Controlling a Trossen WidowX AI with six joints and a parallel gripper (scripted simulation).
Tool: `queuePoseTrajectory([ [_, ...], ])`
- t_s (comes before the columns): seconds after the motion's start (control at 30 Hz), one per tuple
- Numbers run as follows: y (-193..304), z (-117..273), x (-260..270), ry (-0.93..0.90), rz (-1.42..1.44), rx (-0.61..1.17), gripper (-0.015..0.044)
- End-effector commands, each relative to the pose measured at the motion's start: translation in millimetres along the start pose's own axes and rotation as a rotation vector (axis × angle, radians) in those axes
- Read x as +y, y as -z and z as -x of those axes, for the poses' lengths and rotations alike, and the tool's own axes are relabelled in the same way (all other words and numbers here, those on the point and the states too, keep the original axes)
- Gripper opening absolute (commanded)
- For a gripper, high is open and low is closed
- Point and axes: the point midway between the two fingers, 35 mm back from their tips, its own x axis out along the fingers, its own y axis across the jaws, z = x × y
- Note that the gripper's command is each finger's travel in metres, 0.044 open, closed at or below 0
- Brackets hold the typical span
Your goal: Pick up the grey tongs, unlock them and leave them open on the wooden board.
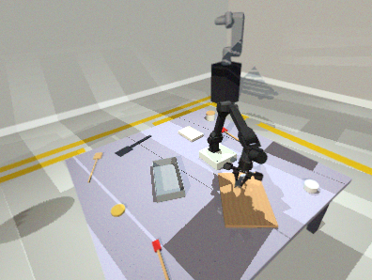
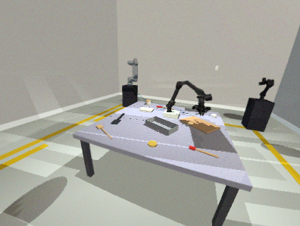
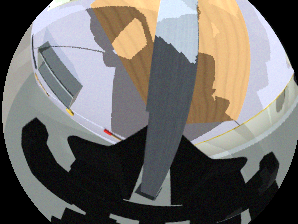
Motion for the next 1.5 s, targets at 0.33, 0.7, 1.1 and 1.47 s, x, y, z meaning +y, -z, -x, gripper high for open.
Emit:
queuePoseTrajectory([
  [0.33,17,59,3,-0.015,-0.034,0.441,-0.0150],
  [0.7,14,102,16,-0.022,-0.128,0.696,-0.0150],
  [1.1,14,102,16,-0.022,-0.128,0.696,-0.0150],
  [1.47,14,102,16,-0.022,-0.128,0.696,-0.0150],
])
